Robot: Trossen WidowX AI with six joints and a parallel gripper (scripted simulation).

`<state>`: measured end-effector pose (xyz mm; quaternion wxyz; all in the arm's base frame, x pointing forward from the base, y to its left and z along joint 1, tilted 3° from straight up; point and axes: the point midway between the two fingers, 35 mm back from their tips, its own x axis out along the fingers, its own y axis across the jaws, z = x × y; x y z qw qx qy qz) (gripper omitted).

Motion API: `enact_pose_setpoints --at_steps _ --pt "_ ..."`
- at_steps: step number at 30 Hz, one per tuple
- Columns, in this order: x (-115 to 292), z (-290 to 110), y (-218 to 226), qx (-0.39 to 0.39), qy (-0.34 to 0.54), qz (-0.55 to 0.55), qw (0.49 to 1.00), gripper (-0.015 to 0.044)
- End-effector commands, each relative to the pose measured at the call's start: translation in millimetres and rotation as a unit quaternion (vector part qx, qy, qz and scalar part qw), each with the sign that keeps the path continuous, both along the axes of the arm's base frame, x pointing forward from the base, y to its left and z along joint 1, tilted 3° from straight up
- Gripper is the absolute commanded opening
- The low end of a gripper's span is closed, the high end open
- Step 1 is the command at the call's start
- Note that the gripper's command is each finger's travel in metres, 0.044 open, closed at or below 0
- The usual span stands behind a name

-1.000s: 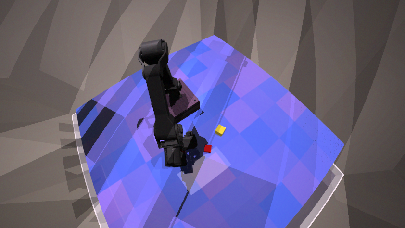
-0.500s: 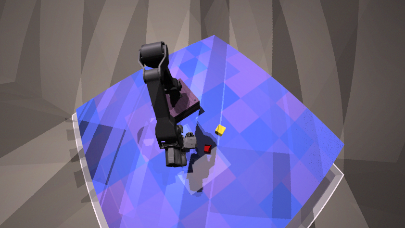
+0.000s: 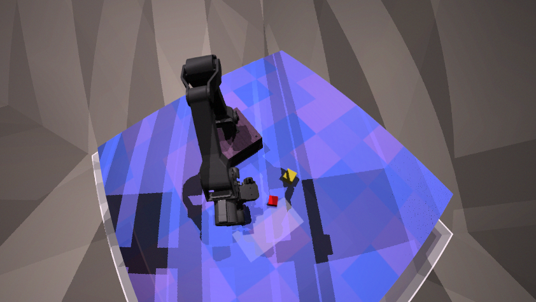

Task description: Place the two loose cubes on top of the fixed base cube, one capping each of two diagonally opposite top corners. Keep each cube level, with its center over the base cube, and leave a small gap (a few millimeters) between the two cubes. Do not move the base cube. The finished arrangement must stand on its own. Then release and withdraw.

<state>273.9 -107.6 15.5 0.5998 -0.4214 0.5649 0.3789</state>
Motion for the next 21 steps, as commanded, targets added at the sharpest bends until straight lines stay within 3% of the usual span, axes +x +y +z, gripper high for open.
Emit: enact_pose_setpoints --at_steps 1,21 --pt "0.3 14.3 -1.1 -0.004 -0.002 0.002 1.0 0.0105" --pt "-8.1 76.6 2.2 -0.004 -0.002 0.002 1.0 0.0105"
